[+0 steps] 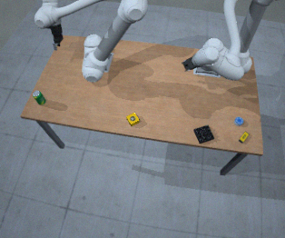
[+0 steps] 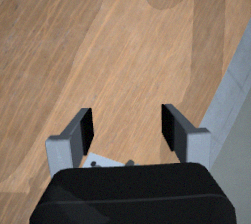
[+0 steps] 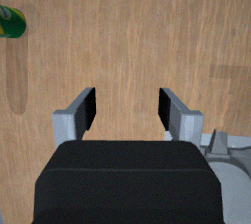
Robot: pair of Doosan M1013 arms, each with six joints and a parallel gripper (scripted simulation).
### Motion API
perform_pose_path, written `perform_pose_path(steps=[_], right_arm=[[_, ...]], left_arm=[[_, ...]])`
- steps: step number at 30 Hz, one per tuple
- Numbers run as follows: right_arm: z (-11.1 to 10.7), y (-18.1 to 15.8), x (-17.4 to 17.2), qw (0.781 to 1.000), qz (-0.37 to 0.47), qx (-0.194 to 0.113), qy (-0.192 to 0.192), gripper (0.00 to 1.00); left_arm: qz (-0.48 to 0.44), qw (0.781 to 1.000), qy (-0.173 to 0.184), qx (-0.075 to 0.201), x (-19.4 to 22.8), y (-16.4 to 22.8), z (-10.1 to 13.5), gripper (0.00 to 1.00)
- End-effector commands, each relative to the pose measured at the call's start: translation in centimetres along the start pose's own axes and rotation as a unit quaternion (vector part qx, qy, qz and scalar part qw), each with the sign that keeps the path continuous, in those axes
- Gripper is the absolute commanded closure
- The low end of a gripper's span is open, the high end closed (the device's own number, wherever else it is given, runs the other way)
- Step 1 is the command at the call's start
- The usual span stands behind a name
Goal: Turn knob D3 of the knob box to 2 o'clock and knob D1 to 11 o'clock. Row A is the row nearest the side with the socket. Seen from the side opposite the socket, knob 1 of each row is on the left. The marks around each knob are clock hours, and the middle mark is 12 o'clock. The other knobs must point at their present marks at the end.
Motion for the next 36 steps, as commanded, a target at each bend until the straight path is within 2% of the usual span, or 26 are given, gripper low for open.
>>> perform_pose_path(steps=[1,10,12,21,27,29,36], right_arm=[[0.0,0.0,0.0,1.000,0.000,0.000,0.000,0.00],[0.0,0.0,0.0,1.000,0.000,0.000,0.000,0.00],[0.0,0.0,0.0,1.000,0.000,0.000,0.000,0.00],[0.0,0.0,0.0,1.000,0.000,0.000,0.000,0.00],[0.0,0.0,0.0,1.000,0.000,0.000,0.000,0.00],[0.0,0.0,0.0,1.000,0.000,0.000,0.000,0.00],[0.0,0.0,0.0,1.000,0.000,0.000,0.000,0.00]], left_arm=[[0.014,1.000,0.012,0.000,-1.5,-2.2,-1.0,0.00],[0.051,0.998,0.042,0.002,-6.8,-7.6,-3.3,0.00],[0.051,0.998,0.042,0.002,-6.8,-7.6,-3.3,0.00],[0.092,0.993,0.075,0.008,-13.8,-12.0,-4.8,0.00],[0.120,0.988,0.099,0.014,-19.3,-14.2,-5.3,0.00],[0.120,0.988,0.099,0.014,-19.3,-14.2,-5.3,0.00],[0.154,0.980,0.127,0.025,-26.1,-15.6,-5.2,0.00]])
Point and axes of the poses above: on each arm, the point where the finger pads meet when closed, its own z axis out along the fingers, its own y axis across the jaws, x = y × z, the point moved 1 cm from there along -z, back along the fingers, and after that the axes turned 11 degrees about z, right-handed, at the moved point
